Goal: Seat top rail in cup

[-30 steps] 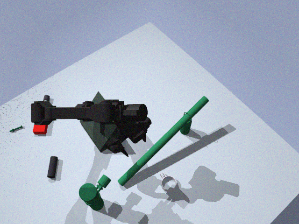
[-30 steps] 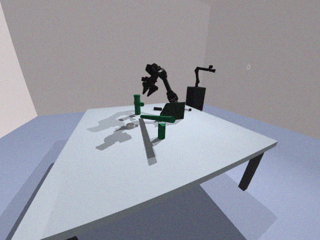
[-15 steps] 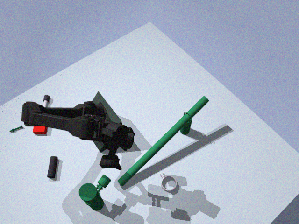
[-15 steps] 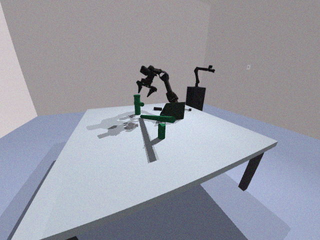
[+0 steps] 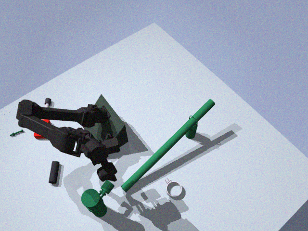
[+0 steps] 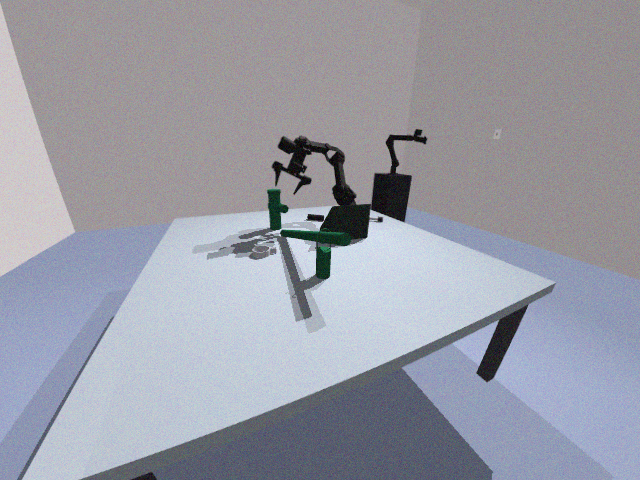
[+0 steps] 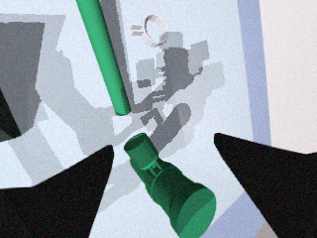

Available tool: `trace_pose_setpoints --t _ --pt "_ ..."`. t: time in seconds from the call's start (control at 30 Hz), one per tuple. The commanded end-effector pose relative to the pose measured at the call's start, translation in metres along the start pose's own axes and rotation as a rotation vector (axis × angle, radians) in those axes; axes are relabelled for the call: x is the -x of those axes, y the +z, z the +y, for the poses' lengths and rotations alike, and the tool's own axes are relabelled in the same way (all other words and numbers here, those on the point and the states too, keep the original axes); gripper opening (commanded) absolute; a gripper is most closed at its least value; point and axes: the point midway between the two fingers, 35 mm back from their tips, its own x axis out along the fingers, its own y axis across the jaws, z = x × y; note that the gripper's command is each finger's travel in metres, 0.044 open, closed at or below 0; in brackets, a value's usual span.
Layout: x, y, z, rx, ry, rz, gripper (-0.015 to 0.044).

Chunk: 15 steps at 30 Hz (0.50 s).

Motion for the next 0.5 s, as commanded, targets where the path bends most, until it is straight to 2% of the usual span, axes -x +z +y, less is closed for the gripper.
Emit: trace_pose_setpoints --t 0.0,0.47 --pt "0.0079 -0.0336 0.0109 0.404 -0.037 -0.019 0.044" --pt "-0.0019 -0.0352 0.0148 0.403 -0.035 -0.021 0.044"
